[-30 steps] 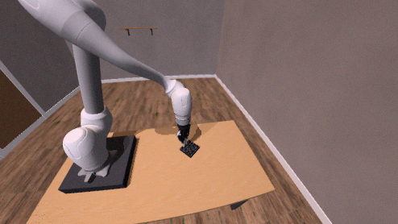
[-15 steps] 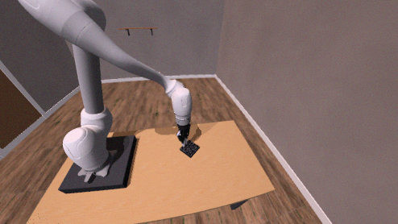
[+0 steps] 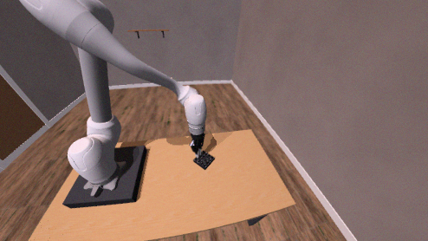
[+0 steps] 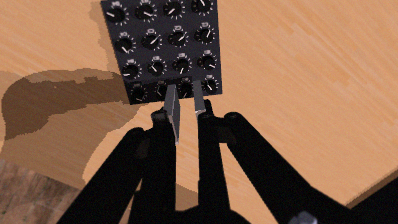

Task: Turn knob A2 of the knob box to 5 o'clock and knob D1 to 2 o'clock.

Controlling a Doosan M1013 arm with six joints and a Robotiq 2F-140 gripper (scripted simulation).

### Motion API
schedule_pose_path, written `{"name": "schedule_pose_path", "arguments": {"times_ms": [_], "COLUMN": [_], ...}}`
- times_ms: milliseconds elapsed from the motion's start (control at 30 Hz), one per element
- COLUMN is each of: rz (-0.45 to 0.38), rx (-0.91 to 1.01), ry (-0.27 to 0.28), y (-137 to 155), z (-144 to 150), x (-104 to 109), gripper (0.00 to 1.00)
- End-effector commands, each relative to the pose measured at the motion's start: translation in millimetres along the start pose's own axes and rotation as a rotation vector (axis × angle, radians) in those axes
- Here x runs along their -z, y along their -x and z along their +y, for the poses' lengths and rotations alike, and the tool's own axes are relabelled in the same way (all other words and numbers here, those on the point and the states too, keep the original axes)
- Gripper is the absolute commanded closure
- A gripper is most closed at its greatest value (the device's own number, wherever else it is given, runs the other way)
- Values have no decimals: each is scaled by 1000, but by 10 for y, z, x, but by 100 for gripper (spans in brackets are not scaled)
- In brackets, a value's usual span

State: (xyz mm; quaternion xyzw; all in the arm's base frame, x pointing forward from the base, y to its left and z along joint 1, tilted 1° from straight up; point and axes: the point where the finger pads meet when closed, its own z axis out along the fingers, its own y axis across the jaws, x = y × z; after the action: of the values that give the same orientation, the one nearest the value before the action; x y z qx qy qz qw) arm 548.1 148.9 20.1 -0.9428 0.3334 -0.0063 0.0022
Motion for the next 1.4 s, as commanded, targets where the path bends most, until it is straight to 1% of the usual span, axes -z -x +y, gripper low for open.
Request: {"name": "schedule_pose_path", "arguments": {"times_ms": [0, 367, 1000, 1367], "rz": [0, 0, 0, 0], "rx": [0, 0, 0, 0], "ry": [0, 0, 0, 0], "y": [0, 0, 0, 0], "z": [0, 0, 0, 0], "x": [1, -11, -131, -139], "gripper": [88, 88, 88, 88]}}
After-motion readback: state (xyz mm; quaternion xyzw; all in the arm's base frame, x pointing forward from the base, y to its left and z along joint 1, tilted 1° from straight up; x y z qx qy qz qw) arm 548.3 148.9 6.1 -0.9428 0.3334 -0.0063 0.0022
